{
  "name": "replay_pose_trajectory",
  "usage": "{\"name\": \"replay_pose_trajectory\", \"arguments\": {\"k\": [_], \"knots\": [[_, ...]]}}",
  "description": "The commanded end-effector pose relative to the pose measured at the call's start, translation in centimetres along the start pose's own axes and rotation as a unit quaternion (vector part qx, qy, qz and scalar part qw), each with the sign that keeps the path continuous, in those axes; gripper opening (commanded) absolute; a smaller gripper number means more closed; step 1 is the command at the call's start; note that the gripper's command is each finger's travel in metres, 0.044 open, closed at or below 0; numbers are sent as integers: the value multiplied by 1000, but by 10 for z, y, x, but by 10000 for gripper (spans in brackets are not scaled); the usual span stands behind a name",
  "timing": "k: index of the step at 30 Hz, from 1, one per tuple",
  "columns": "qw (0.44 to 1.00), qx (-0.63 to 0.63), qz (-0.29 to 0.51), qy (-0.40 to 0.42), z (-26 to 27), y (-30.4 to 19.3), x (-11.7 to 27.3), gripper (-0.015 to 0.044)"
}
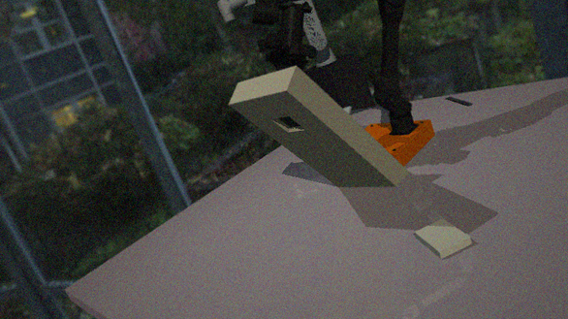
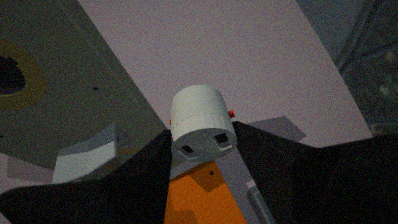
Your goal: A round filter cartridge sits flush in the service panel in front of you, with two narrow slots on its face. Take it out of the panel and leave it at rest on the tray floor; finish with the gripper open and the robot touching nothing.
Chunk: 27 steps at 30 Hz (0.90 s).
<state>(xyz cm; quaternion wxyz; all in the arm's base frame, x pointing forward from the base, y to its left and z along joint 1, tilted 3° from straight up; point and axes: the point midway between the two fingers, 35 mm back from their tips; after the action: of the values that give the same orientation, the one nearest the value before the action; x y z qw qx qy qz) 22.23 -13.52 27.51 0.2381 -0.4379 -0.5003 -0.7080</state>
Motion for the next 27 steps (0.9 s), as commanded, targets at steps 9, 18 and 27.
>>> {"name": "replay_pose_trajectory", "arguments": {"k": [9, 18, 27], "knots": [[985, -147, -14, -86, -65, -14, 0, 0], [955, -255, -27, -147, -110, -35, 5, 0], [924, -330, -36, -189, -141, -54, 11, 0]]}}
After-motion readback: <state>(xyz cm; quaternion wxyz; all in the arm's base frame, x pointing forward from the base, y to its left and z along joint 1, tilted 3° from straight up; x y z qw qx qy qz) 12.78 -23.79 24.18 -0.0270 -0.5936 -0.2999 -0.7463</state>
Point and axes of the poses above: the point midway between the two fingers, 35 mm back from their tips, its own x axis back along the fingers, its own z axis across the jaws, y = z × x, and after that the axes turned 8 degrees about -x, right-handed
